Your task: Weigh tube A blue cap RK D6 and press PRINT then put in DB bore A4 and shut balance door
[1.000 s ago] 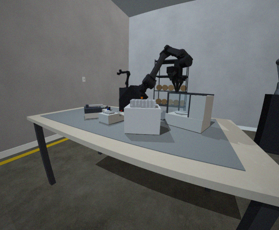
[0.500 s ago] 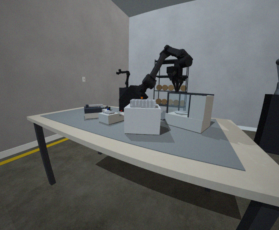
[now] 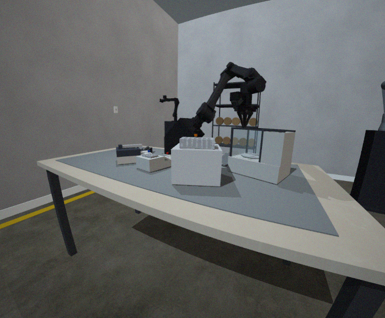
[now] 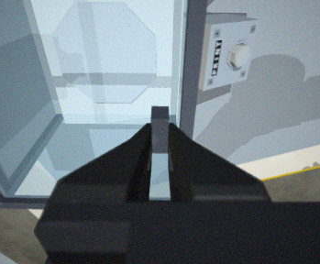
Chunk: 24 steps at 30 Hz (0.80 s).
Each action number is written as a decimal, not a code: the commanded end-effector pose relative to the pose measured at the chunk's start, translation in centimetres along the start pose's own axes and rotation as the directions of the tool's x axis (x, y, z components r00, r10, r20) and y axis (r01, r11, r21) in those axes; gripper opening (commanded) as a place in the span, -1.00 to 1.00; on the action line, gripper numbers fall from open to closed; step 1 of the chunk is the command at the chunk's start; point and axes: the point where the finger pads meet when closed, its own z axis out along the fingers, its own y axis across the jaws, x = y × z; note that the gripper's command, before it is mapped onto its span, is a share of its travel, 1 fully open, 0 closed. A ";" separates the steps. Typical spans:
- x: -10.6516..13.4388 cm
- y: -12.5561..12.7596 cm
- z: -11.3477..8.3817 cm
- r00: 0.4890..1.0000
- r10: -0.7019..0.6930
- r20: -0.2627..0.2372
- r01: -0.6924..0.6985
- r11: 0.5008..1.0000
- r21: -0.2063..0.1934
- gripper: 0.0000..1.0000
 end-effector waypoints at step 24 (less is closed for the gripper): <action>0.1 2.2 -2.4 0.999 -0.030 0.027 0.031 0.999 -0.039 -0.40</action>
